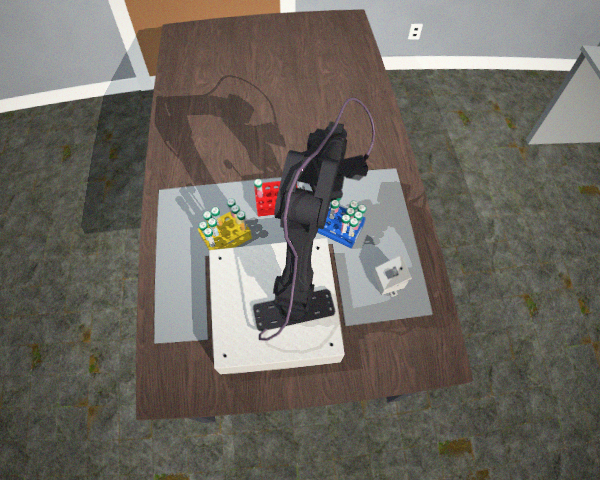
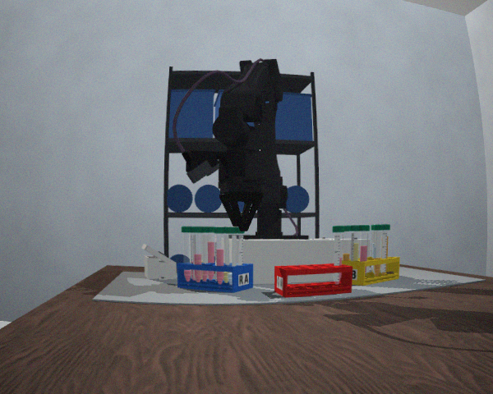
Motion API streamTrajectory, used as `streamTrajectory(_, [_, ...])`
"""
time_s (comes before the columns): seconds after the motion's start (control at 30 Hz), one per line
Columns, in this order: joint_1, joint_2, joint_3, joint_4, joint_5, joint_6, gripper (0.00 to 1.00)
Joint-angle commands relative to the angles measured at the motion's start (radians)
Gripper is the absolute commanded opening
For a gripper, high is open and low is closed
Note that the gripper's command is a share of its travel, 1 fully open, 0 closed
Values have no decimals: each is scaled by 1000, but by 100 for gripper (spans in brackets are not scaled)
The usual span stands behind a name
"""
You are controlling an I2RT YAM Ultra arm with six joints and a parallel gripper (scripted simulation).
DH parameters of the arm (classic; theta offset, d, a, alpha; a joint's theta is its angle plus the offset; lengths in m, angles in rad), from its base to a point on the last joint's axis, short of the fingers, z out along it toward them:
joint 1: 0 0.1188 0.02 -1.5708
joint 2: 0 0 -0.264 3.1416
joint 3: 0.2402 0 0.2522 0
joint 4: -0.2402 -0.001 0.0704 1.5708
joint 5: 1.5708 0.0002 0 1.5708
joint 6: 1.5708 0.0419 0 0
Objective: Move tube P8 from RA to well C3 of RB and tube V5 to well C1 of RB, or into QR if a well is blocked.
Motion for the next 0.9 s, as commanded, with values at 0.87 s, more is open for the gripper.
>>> streamTrajectory(0.87, [8, -54, 117, -149, 18, 9, 30])
